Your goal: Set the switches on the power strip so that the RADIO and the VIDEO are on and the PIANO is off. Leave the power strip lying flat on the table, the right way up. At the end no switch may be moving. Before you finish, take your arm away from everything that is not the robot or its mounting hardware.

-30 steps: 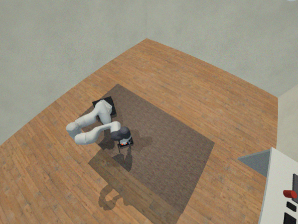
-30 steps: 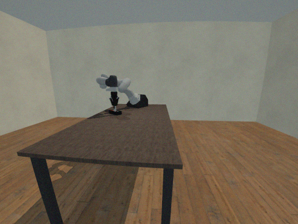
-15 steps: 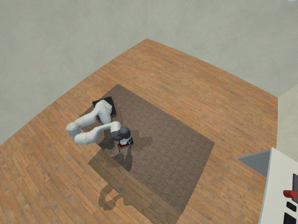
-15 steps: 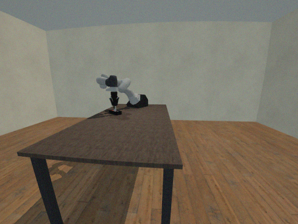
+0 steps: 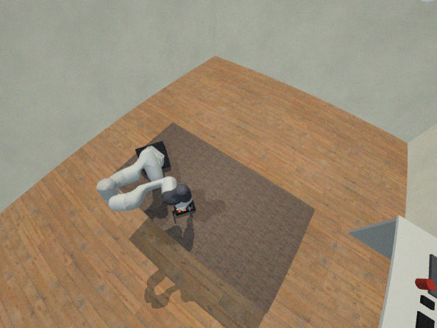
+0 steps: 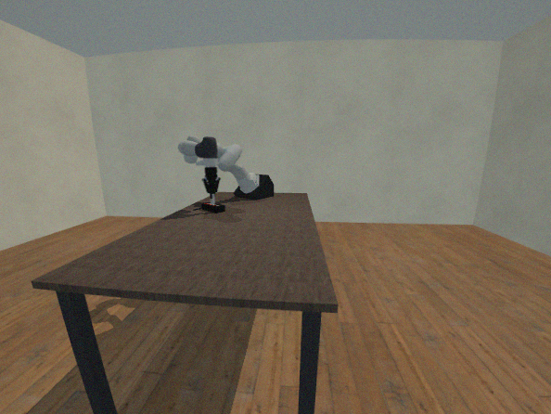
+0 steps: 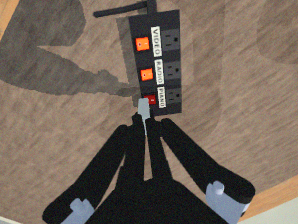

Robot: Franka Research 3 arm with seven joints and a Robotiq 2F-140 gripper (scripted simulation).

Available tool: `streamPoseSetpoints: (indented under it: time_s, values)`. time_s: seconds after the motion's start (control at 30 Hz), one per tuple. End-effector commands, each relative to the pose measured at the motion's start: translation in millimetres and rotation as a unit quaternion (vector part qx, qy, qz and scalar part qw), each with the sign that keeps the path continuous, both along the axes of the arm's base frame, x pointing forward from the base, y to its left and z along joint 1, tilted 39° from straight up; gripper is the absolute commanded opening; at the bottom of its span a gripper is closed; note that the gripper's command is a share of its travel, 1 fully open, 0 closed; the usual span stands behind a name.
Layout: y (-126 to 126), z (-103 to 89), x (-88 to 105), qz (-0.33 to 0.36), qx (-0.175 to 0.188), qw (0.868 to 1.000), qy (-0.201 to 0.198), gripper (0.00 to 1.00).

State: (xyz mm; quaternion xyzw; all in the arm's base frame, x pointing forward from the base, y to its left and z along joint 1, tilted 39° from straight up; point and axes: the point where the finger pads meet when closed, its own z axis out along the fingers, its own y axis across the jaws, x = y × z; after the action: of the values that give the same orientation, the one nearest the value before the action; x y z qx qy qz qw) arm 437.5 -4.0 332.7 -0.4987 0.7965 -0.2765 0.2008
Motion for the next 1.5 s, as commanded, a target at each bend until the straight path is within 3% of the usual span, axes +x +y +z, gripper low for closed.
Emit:
streamPoseSetpoints:
  time_s: [0.0,0.3,0.97,1.0,1.27,1.47]
  values:
    - [1,6.7,-7.9,-0.003,0.001,1.000,0.004,0.00]
    - [5,17.0,-15.8,-0.003,0.001,1.000,0.004,0.00]
    - [5,17.5,-16.2,-0.003,0.001,1.000,0.004,0.00]
    - [5,17.5,-16.2,-0.003,0.001,1.000,0.004,1.00]
    - [6,22.7,-20.2,-0.003,0.001,1.000,0.004,1.00]
    - [12,40.6,-33.8,-0.003,0.001,1.000,0.004,1.00]
